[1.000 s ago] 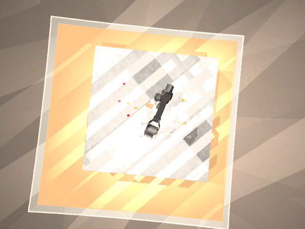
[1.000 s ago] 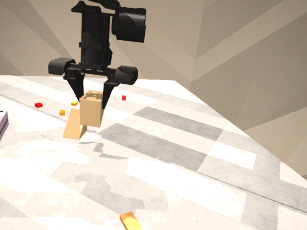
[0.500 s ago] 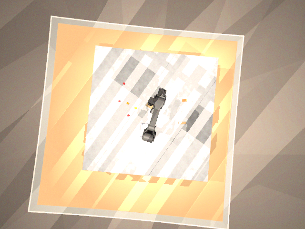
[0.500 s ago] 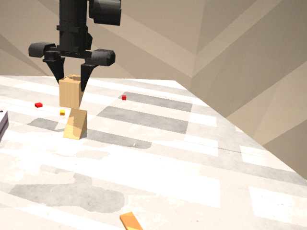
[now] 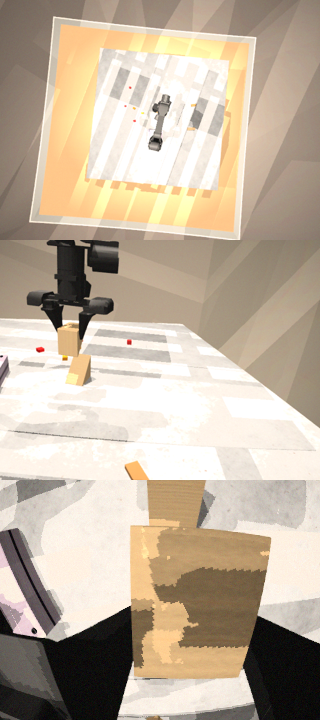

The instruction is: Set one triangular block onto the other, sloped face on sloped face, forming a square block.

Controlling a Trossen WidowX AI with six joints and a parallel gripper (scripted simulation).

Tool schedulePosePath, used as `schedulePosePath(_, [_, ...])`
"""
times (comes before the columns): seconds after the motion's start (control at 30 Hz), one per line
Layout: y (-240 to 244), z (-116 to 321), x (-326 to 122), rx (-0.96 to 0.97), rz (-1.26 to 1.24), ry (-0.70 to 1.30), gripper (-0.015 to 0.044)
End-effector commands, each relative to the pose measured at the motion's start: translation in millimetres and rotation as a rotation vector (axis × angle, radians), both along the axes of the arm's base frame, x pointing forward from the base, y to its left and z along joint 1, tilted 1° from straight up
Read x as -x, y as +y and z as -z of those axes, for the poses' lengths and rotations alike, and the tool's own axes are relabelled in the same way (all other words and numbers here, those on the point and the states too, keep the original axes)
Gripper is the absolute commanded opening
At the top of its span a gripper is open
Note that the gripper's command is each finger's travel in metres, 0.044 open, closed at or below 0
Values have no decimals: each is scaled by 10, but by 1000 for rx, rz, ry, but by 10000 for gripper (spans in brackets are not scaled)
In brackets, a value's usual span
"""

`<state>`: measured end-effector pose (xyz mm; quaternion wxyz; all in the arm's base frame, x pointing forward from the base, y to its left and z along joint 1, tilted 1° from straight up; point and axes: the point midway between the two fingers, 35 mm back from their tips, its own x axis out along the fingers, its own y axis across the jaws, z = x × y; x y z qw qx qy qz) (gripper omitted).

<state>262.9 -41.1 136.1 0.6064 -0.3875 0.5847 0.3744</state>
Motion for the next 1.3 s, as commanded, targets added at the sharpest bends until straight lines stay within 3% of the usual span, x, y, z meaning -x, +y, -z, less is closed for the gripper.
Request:
schedulePosePath(0.0, [62,177,-25,-4,2,5,0])
schedulePosePath(0.63, [329,768,-112,-7,2,5,0])
schedulePosePath(1.27, [314,770,-114,-1,3,5,0])
